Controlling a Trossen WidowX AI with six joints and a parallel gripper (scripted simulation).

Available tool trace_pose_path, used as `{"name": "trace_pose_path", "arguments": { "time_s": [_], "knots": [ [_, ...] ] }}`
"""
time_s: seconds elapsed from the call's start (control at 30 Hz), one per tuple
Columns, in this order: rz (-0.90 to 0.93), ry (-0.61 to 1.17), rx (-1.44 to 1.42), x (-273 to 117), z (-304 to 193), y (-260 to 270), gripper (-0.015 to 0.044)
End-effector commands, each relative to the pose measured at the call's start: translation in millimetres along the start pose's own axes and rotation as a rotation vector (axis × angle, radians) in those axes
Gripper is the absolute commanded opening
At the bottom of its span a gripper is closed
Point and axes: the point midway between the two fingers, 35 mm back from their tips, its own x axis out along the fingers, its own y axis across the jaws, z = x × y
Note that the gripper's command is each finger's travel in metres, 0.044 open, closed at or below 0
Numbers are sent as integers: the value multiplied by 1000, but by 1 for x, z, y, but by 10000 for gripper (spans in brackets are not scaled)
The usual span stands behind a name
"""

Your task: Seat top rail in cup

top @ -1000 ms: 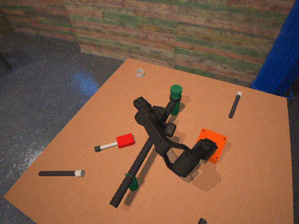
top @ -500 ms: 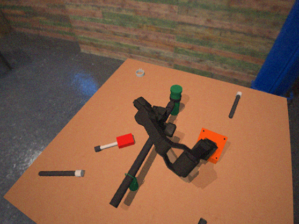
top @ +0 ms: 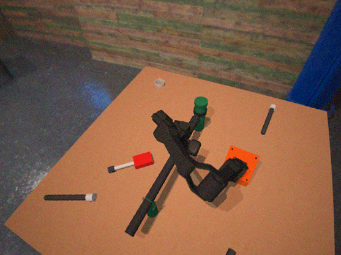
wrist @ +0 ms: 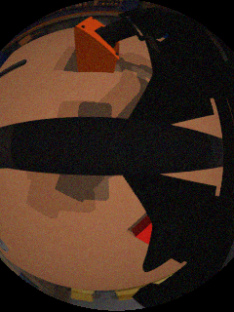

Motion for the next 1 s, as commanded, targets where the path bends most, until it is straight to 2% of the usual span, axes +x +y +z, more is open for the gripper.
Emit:
{"name": "trace_pose_path", "arguments": {
  "time_s": [0.0,0.97],
  "knots": [
    [3,-9,1,-2,3,0,0],
    [3,-15,1,-4,6,0,0]
  ]
}}
